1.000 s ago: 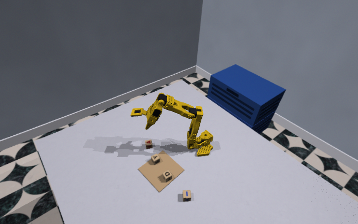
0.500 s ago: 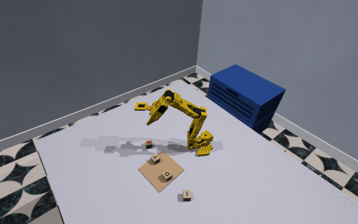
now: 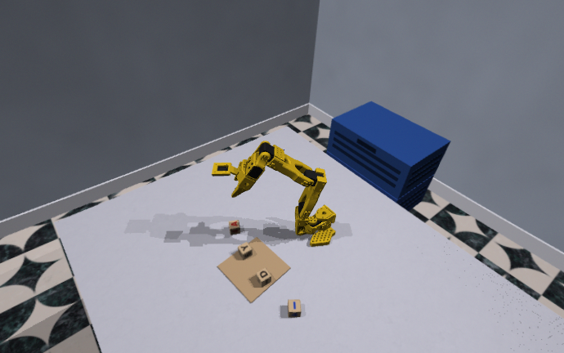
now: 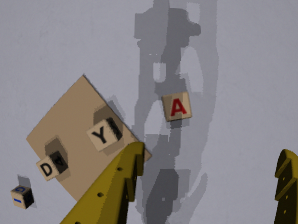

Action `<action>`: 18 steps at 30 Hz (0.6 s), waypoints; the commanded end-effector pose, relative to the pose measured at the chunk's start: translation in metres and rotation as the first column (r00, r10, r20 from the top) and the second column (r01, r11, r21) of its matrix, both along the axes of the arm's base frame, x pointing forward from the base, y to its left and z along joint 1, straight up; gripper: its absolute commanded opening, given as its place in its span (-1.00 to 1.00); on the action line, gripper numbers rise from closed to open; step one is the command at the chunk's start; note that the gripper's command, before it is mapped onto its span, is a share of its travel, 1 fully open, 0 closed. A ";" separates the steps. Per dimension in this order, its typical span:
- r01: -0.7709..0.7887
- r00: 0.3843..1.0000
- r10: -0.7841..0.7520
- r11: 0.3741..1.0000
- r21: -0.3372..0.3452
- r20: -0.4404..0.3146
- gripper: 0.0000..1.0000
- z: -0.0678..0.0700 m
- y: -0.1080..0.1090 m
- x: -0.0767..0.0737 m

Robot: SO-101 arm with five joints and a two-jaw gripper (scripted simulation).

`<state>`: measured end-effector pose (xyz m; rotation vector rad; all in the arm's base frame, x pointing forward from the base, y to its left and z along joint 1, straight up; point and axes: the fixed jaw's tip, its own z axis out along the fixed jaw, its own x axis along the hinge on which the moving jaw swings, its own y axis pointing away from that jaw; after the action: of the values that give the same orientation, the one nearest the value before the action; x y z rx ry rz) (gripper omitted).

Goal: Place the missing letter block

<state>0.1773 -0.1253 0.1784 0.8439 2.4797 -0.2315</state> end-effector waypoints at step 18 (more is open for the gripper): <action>-0.376 0.922 0.349 0.909 -0.181 -0.167 -0.30 -0.002 -0.004 -0.006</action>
<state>0.1724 -0.1280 0.1695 0.3863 2.6403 -0.3590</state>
